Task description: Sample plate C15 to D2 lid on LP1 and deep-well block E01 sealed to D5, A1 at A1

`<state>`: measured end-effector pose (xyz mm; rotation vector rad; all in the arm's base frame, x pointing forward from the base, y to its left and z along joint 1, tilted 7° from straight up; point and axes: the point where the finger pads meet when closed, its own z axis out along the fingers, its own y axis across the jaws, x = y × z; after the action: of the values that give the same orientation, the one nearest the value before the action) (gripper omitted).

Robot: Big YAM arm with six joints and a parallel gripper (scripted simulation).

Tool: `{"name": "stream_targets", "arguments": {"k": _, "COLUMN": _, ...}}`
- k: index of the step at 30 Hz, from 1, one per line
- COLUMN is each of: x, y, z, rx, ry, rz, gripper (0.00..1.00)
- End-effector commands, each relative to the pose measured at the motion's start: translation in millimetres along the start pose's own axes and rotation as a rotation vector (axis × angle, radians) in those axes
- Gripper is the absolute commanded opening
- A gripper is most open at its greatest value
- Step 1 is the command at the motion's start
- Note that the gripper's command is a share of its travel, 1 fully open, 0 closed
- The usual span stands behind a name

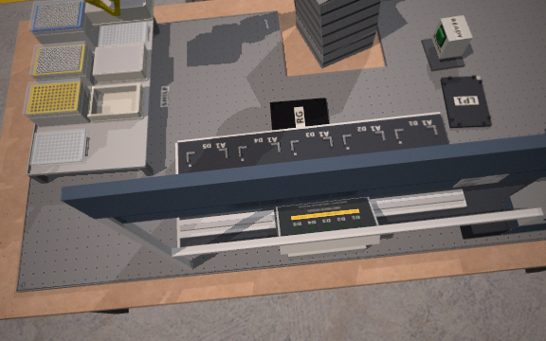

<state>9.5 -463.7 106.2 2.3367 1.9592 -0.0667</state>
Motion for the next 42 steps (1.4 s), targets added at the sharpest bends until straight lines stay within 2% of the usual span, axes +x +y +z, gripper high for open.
{"name": "stream_targets", "arguments": {"k": 1, "x": 2, "y": 9, "z": -25.0, "rx": -0.013, "ry": -0.072, "rz": -0.003, "gripper": 0.0}}
{"name": "stream_targets", "arguments": {"k": 3, "x": 2, "y": 9, "z": -25.0, "rx": -0.013, "ry": -0.072, "rz": -0.003, "gripper": 0.0}}
{"name": "stream_targets", "arguments": {"k": 15, "x": 61, "y": 6, "z": -20.4, "rx": -0.013, "ry": -0.065, "rz": -0.002, "gripper": 0.0}}
{"name": "stream_targets", "arguments": {"k": 16, "x": 62, "y": 6, "z": -20.4, "rx": -0.012, "ry": -0.061, "rz": -0.002, "gripper": 0.0}}
{"name": "stream_targets", "arguments": {"k": 17, "x": 40, "y": 12, "z": -39.8, "rx": -0.025, "ry": -0.114, "rz": -0.003, "gripper": 0.0}}
{"name": "stream_targets", "arguments": {"k": 20, "x": 39, "y": 12, "z": -40.0, "rx": -0.026, "ry": -0.118, "rz": -0.003, "gripper": 0.0}}
{"name": "stream_targets", "arguments": {"k": 21, "x": 61, "y": 3, "z": -22.6, "rx": -0.011, "ry": -0.059, "rz": 0.001, "gripper": 0.0}}
{"name": "stream_targets", "arguments": {"k": 23, "x": 45, "y": 21, "z": -31.9, "rx": -0.017, "ry": -0.082, "rz": -0.002, "gripper": 0.0}}
{"name": "stream_targets", "arguments": {"k": 24, "x": 43, "y": 26, "z": -26.6, "rx": -0.017, "ry": -0.077, "rz": -0.002, "gripper": 0.0}}
{"name": "stream_targets", "arguments": {"k": 35, "x": 49, "y": 83, "z": -25.8, "rx": -0.019, "ry": -0.064, "rz": -0.001, "gripper": 0.0}}
{"name": "stream_targets", "arguments": {"k": 37, "x": 49, "y": 83, "z": -25.8, "rx": -0.019, "ry": -0.064, "rz": -0.001, "gripper": 0.0}}
{"name": "stream_targets", "arguments": {"k": 42, "x": 51, "y": 110, "z": -26.0, "rx": -0.023, "ry": -0.064, "rz": -0.001, "gripper": 0.0}}
